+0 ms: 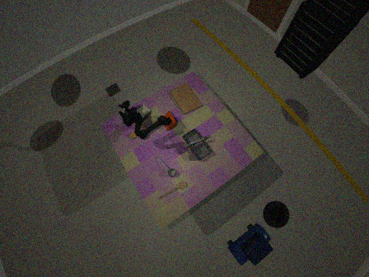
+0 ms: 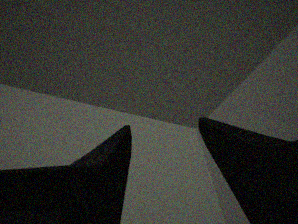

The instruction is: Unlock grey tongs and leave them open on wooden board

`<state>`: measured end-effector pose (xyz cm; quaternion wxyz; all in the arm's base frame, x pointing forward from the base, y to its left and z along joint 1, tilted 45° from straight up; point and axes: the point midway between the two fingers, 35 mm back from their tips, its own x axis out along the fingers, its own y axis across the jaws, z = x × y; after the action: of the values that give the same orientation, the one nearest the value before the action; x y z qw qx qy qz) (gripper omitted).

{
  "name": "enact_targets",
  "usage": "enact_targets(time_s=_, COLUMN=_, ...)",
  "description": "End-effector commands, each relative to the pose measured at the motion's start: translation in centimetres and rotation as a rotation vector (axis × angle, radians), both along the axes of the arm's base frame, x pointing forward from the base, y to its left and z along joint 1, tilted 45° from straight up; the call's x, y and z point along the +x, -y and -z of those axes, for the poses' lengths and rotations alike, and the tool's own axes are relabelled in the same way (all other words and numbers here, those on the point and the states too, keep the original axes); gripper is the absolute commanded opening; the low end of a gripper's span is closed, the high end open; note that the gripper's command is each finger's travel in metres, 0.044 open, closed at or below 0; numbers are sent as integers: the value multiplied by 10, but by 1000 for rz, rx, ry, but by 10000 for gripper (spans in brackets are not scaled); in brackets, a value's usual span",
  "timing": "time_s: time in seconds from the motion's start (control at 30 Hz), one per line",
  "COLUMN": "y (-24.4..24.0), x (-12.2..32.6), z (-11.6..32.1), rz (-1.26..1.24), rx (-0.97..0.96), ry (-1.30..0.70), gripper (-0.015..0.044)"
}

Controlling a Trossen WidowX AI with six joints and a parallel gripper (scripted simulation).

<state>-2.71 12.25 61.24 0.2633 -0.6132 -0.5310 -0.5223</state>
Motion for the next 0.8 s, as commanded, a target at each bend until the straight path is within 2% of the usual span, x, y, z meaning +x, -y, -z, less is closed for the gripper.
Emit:
enact_targets(time_s=0.0, y=-53, x=11, z=19, rz=236, rx=-135, ry=48, gripper=260)
enact_targets(time_s=0.2, y=-134, x=46, z=64, rz=644, rx=-388, ry=193, gripper=260)
enact_targets(time_s=0.43, y=-209, x=97, z=131, rz=1063, rx=-707, ry=471, gripper=260)
enact_targets(time_s=0.53, y=-225, x=124, z=161, rz=1175, rx=-838, ry=571, gripper=260)
enact_targets(time_s=0.67, y=-234, x=148, z=186, rz=1244, rx=-945, ry=606, gripper=260)
enact_targets(time_s=0.77, y=-248, x=169, z=216, rz=1345, rx=-1067, ry=750, gripper=260)
